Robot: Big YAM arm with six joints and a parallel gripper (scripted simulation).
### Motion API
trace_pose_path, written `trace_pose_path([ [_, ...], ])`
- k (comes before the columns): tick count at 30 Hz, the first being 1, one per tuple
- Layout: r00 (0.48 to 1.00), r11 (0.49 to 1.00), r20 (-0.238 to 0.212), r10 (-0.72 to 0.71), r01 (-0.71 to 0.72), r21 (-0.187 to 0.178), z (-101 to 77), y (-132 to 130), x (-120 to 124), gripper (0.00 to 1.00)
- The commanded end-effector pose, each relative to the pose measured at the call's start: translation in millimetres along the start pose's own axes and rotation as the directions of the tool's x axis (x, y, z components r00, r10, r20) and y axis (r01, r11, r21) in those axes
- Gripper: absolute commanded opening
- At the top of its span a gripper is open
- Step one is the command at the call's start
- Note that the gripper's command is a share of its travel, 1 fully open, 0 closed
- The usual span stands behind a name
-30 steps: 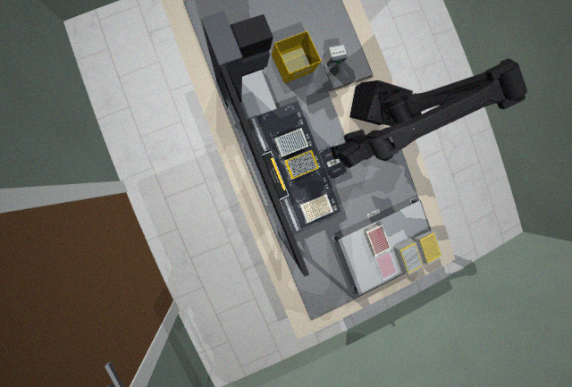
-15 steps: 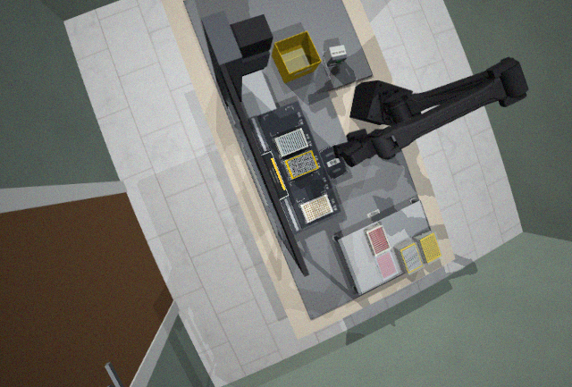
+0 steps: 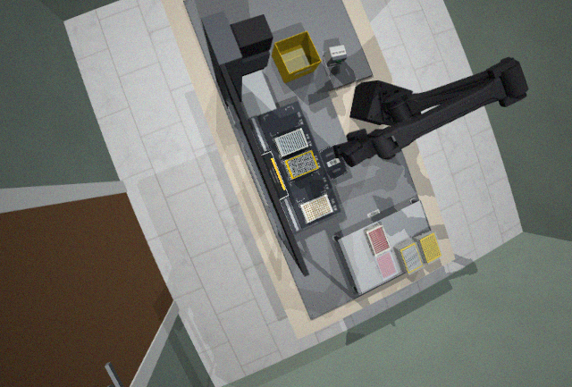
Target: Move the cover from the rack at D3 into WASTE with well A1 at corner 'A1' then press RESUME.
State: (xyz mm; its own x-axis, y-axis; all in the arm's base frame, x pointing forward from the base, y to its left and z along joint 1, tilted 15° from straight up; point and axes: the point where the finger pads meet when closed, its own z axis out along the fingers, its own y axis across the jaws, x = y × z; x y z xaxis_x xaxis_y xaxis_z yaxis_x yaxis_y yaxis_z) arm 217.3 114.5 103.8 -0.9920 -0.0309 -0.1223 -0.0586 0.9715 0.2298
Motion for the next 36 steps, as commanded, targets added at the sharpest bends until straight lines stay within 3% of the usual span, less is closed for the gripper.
trace_pose_path([
  [1,1.0,1.0,-0.011,0.028,-0.027,0.011,-0.9,-2,0,0.0],
  [8,1.0,1.0,-0.011,0.028,-0.027,0.011,-0.9,-2,0,0.0],
  [25,1.0,1.0,-0.022,0.018,-0.018,0.003,1.4,-78,-4,0.0],
  [36,1.0,1.0,-0.022,0.004,-0.004,0.004,1.5,-76,-4,0.0],
])
